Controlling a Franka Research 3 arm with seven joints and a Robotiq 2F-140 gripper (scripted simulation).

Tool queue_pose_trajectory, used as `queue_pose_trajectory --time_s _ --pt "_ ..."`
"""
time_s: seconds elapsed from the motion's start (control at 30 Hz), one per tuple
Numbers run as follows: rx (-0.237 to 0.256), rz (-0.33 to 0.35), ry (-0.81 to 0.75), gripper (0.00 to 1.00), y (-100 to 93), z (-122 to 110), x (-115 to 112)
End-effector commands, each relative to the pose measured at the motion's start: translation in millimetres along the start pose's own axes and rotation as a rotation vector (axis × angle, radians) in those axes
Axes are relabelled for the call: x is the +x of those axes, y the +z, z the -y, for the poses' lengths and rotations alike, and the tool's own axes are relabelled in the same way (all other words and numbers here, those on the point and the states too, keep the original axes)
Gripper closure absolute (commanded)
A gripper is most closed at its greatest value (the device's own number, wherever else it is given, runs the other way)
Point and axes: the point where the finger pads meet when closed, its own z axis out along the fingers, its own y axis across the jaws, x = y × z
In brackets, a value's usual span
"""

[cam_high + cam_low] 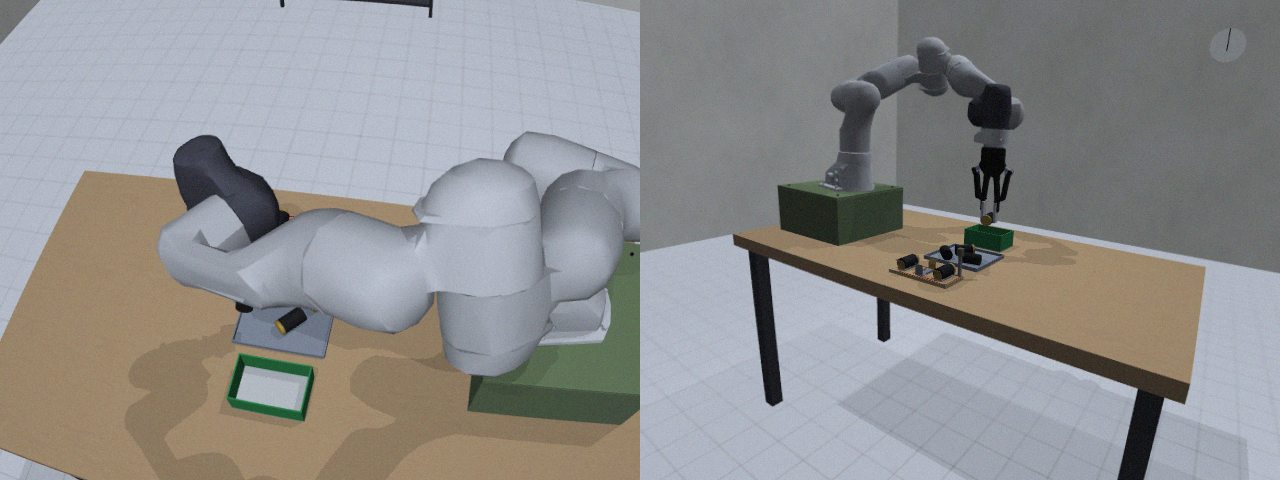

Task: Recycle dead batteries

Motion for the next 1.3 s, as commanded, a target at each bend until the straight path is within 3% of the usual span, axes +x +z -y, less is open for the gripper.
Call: queue_pose_trajectory --time_s 0.0,0.47,0.9,0.97,1.27 --pt "-0.003 0.006 -0.163 0.84 -1.0 -1.5 -1.8" --pt "-0.002 0.007 -0.642 0.84 -1.0 -1.5 -1.8" --pt "0.001 0.007 -1.406 0.84 -1.0 -1.5 -1.8" --pt "0.001 0.007 -1.406 0.84 -1.0 -1.5 -1.8" --pt "0.004 0.007 -2.048 0.84 -1.0 -1.5 -1.8"
